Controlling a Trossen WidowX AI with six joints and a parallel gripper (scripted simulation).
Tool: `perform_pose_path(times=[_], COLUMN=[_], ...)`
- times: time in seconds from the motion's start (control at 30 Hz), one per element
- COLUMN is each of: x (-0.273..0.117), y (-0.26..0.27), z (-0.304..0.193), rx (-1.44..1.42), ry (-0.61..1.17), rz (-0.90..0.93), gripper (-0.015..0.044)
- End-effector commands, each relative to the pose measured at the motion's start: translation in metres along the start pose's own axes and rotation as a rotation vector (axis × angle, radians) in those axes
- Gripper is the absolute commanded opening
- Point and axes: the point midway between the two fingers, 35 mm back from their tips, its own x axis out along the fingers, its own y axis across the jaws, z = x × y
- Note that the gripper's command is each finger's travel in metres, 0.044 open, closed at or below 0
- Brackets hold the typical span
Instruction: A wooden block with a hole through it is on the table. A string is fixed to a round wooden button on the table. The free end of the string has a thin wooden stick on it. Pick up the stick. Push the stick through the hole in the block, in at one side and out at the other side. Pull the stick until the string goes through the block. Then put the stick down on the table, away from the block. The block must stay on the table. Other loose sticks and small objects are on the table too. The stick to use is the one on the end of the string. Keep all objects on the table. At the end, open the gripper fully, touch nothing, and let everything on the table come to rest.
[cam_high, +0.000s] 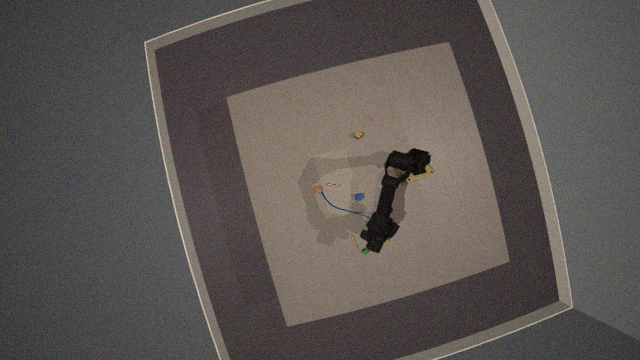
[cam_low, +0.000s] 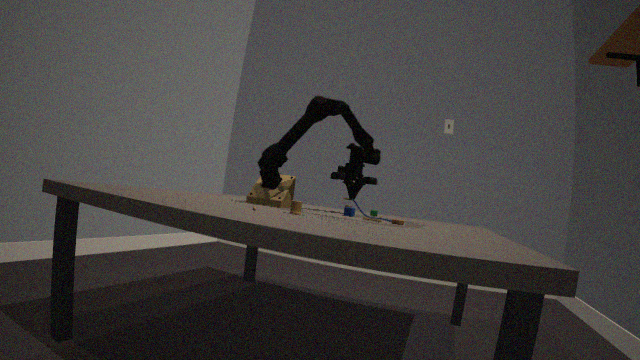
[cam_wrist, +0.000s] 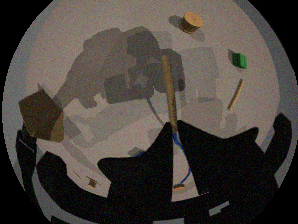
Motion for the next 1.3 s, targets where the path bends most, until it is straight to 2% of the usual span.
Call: perform_pose_path(times=[0.0,1.27], x=[0.000,-0.002], y=[-0.003,-0.025], z=[-0.003,-0.027], rx=[0.131,1.513], ry=[0.003,-0.002], rz=[0.000,-0.002], gripper=[0.0000,0.0000])
